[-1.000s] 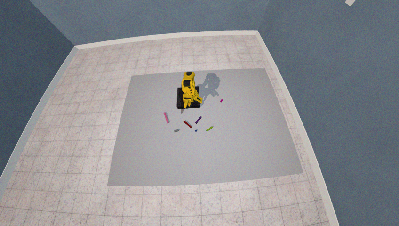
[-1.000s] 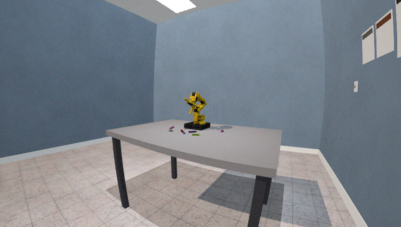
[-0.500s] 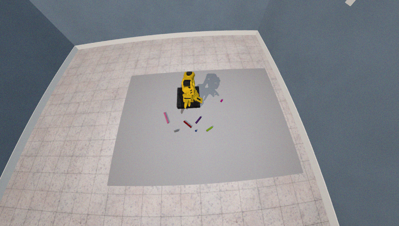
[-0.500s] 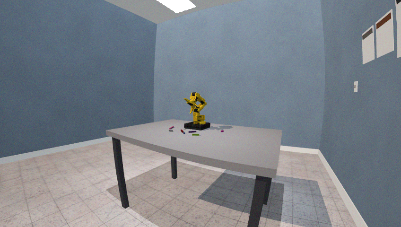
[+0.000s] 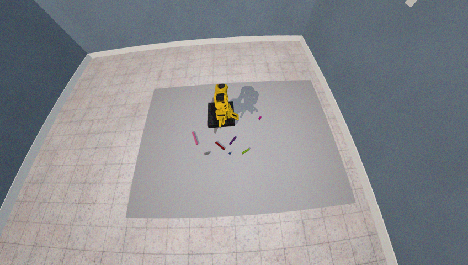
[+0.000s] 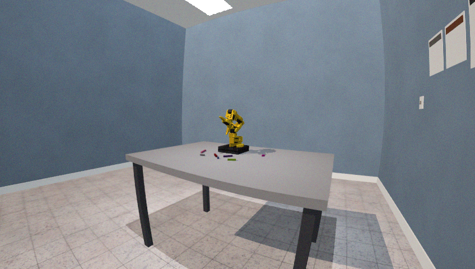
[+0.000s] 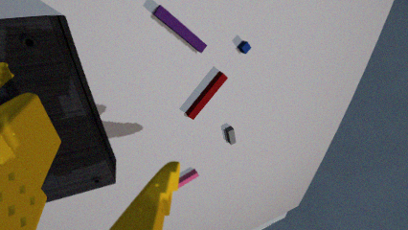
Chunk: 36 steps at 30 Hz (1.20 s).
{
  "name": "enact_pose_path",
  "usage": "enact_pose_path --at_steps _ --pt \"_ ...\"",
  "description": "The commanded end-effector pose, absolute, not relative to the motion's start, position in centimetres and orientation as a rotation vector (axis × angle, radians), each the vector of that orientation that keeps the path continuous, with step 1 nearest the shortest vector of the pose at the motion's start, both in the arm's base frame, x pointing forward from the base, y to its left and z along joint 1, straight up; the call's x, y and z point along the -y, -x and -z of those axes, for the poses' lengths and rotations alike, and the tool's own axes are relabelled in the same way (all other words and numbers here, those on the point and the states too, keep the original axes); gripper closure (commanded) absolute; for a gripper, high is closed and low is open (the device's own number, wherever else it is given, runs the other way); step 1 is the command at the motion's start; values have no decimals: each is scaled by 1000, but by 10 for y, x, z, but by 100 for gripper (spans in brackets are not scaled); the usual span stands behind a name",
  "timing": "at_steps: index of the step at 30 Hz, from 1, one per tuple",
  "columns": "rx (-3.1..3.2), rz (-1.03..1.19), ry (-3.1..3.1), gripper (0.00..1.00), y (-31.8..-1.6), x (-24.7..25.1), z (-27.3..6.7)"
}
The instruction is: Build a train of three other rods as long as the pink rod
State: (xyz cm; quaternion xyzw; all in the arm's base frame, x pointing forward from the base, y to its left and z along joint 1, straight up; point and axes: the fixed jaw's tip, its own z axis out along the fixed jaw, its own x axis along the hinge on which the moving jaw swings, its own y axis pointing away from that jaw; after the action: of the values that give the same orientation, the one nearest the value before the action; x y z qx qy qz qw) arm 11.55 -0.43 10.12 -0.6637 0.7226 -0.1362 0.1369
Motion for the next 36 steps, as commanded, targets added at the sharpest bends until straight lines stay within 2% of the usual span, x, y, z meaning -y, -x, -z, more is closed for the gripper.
enact_pose_path --at_steps 1,16,36 --pt "-2059 375 1956 0 -116 -1 -99" --pt "-1528 269 2345 0 -104 -53 -99" --pt "-1485 261 2369 0 -102 -56 -99"
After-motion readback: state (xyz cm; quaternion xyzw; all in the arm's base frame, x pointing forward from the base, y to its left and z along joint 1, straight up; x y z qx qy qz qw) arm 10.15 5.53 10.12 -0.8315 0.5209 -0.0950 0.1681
